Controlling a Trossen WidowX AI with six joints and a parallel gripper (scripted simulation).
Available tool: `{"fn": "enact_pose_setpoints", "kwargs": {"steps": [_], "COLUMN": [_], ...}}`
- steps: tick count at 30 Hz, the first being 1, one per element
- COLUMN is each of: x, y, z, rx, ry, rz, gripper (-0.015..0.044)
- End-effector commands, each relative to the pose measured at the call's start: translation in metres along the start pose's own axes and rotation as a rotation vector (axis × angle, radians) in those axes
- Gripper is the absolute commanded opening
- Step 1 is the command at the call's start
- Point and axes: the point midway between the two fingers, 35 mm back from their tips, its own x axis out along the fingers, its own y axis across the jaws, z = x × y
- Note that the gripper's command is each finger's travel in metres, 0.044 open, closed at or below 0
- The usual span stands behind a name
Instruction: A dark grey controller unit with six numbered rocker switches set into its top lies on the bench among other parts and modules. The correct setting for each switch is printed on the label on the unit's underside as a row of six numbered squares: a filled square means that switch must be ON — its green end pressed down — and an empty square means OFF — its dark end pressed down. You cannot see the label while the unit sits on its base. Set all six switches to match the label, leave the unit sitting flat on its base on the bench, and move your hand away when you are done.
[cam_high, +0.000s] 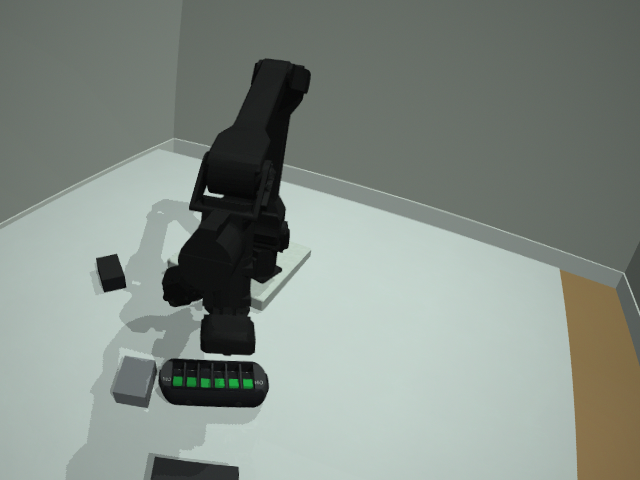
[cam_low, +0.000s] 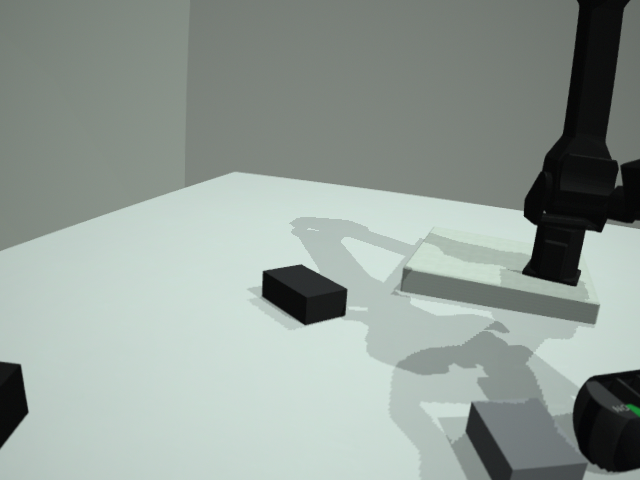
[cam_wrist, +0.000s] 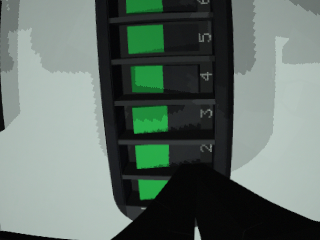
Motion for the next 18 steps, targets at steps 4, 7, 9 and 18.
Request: {"fn": "enact_pose_setpoints", "kwargs": {"steps": [4,7,9,18], "x": [0.011,0.015,0.015,0.012], "y": [-0.037,-0.045,-0.045,-0.041], "z": [-0.023,-0.028,-0.028,-0.023], "rx": [-0.004,-0.006,-0.006,-0.009], "ry": [0.019,0.023,0.023,0.019], "rz": [0.134,0.165,0.165,0.147], "gripper": [0.0000,0.0000,0.0000,0.0053]}}
